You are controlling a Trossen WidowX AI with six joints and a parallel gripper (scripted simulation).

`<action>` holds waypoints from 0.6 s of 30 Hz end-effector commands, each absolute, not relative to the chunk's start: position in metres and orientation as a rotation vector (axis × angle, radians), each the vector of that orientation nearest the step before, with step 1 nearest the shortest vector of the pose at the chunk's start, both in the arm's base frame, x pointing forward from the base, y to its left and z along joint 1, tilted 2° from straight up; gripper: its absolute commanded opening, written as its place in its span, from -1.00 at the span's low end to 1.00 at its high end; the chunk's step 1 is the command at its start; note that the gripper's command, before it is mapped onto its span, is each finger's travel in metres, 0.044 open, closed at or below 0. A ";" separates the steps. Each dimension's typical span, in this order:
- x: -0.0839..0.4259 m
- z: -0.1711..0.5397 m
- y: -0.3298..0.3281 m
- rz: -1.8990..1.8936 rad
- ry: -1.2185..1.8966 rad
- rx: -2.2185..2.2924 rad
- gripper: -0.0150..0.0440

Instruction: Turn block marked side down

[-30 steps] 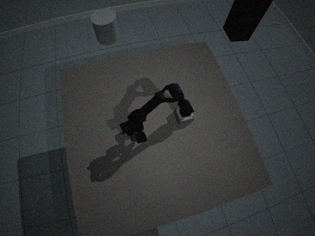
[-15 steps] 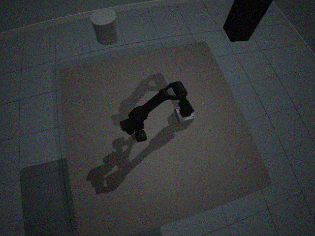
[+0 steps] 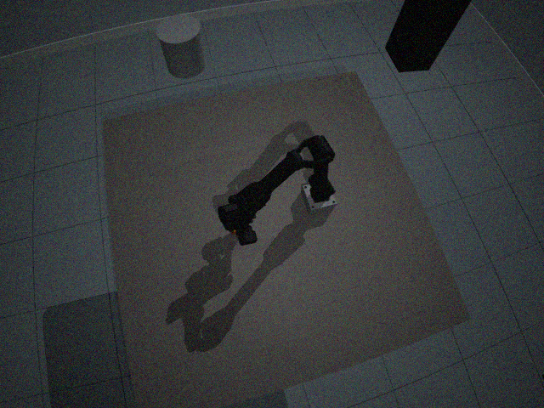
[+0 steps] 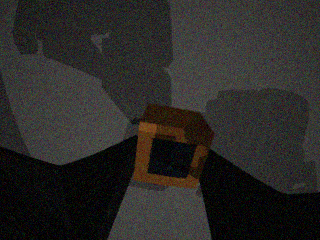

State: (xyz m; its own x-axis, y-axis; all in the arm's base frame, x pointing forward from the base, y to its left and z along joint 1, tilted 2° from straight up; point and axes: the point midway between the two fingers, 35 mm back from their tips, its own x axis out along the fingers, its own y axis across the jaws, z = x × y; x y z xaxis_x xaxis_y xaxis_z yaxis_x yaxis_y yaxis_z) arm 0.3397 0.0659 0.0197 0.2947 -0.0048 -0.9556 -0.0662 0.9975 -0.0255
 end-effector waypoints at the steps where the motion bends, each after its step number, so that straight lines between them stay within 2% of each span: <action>1: 0.338 0.020 0.066 0.038 1.206 -0.061 -0.49; 18: 0.335 0.017 0.066 0.042 1.016 -0.051 -0.49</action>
State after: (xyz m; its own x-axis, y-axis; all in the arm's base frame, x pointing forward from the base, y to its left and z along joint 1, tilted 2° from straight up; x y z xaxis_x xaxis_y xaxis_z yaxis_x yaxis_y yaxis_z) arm 0.3340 0.0654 0.0199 0.5073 0.0128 -0.8617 -0.0627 0.9978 -0.0221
